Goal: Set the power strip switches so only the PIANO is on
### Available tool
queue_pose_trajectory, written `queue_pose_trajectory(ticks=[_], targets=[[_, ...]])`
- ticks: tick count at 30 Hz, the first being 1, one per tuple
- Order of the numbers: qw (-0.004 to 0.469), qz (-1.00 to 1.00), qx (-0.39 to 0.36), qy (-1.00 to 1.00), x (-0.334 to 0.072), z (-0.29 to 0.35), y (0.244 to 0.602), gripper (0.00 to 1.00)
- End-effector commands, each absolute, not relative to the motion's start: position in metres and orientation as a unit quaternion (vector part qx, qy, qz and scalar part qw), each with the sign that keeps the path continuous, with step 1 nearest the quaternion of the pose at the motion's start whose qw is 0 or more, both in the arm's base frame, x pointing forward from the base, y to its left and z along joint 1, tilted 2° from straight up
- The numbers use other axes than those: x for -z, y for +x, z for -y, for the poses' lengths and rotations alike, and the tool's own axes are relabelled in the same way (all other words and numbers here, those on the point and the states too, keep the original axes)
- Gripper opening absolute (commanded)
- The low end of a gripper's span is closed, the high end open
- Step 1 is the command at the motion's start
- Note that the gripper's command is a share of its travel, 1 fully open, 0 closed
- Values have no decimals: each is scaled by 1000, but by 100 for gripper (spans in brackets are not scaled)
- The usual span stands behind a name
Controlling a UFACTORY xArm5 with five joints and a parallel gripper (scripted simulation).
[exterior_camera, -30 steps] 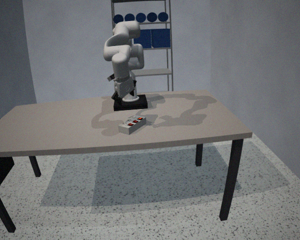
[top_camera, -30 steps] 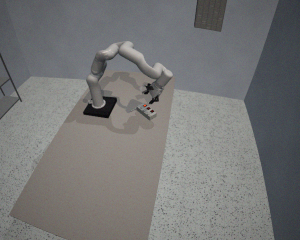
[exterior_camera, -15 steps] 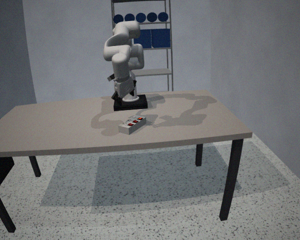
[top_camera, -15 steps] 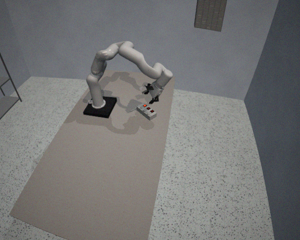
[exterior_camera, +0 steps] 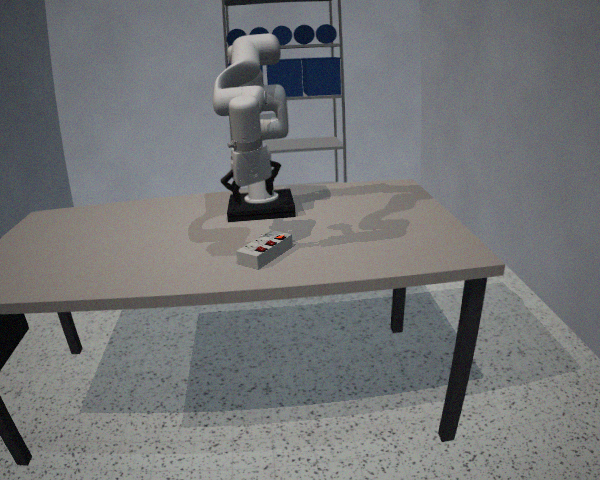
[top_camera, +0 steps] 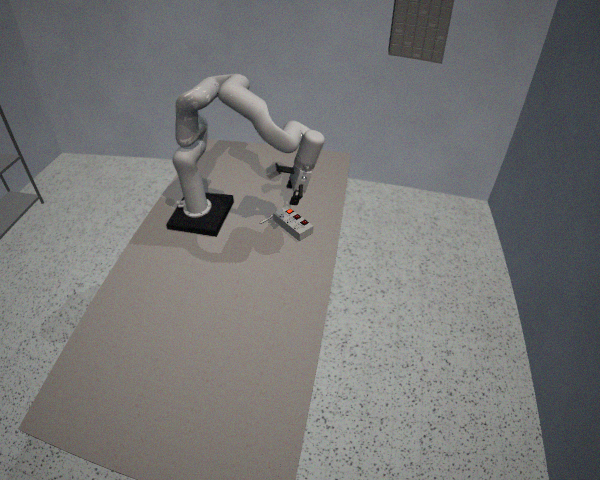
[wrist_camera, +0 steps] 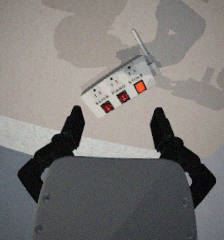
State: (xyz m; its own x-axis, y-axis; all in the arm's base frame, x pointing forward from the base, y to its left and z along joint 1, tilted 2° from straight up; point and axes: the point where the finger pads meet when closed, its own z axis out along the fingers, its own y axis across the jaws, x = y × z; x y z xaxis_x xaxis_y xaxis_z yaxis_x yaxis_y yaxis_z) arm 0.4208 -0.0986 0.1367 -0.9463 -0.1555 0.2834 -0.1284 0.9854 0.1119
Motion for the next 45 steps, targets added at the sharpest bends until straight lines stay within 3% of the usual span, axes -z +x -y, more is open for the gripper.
queue_pose_trajectory(ticks=[1, 10, 34, 45], targets=[[88, 996, 21, 7, -137, 95, 415, 100], [16, 995, 2, -97, -135, 88, 397, 100], [16, 996, 2, -89, -134, 88, 397, 100], [15, 995, 5, 97, -125, 86, 403, 100]])
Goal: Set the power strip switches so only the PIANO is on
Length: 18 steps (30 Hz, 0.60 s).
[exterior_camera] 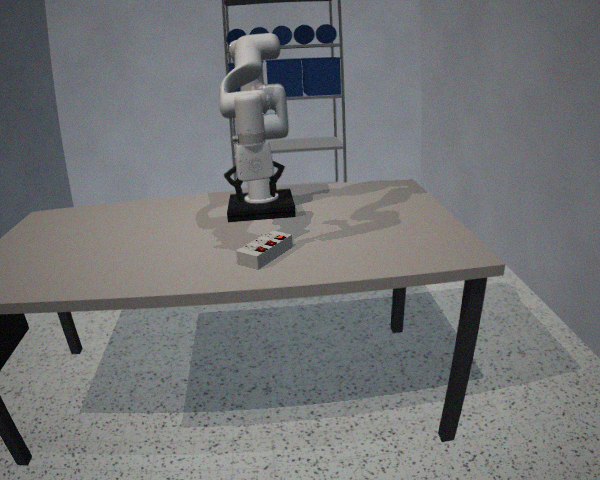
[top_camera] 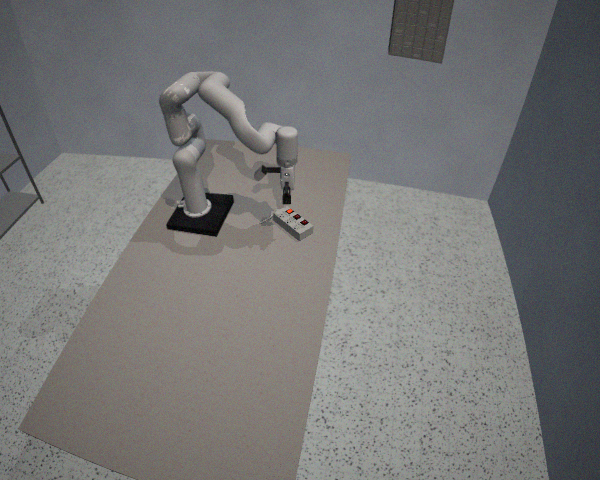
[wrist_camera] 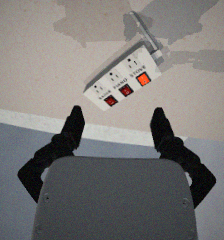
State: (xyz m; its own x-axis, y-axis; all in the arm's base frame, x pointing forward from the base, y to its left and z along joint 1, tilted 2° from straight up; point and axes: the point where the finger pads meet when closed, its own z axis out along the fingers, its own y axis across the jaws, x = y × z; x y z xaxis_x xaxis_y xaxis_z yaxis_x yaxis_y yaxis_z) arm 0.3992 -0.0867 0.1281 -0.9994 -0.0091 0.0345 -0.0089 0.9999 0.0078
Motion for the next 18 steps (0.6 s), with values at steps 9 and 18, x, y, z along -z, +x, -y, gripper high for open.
queue_pose_trajectory(ticks=[9, 18], targets=[[14, 949, 8, 316, -111, 82, 411, 100], [13, 855, 11, 518, -91, 76, 423, 100]])
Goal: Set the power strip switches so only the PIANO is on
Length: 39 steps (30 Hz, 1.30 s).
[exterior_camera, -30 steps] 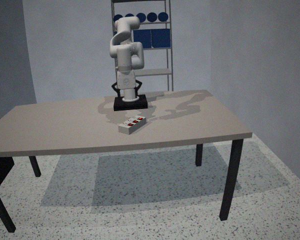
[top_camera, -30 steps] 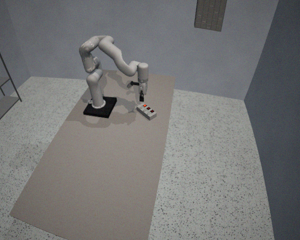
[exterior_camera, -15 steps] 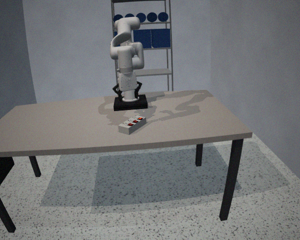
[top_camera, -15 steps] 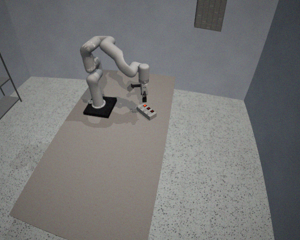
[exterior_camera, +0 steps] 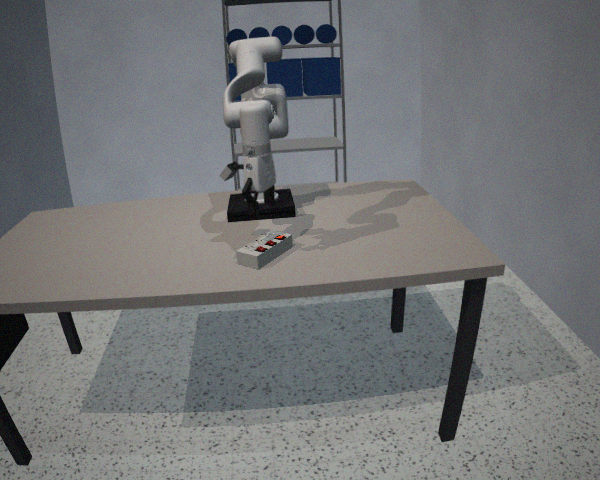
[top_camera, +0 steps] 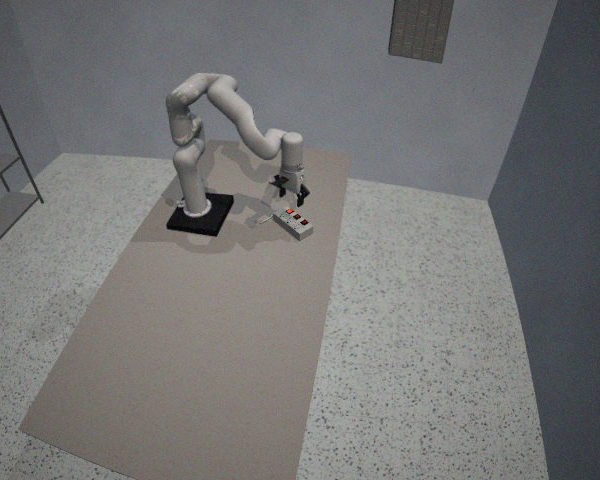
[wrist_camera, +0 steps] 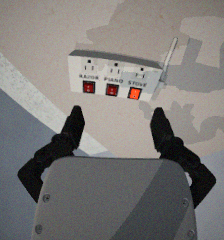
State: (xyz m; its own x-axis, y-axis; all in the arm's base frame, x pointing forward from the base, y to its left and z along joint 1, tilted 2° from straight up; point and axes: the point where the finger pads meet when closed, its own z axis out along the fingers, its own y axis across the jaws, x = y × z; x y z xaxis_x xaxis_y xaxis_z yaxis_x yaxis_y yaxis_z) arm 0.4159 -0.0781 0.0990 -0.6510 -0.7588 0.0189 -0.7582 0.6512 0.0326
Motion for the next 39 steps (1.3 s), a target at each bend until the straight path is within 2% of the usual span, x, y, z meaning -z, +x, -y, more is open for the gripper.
queue_pose_trajectory(ticks=[1, 17, 26, 27, 39], targets=[[12, 842, 12, 540, -89, 75, 424, 100], [8, 575, 16, 818, -69, 69, 433, 100], [5, 423, 17, 906, -68, 68, 433, 100], [5, 423, 17, 906, -68, 68, 433, 0], [5, 423, 17, 906, -68, 68, 433, 0]])
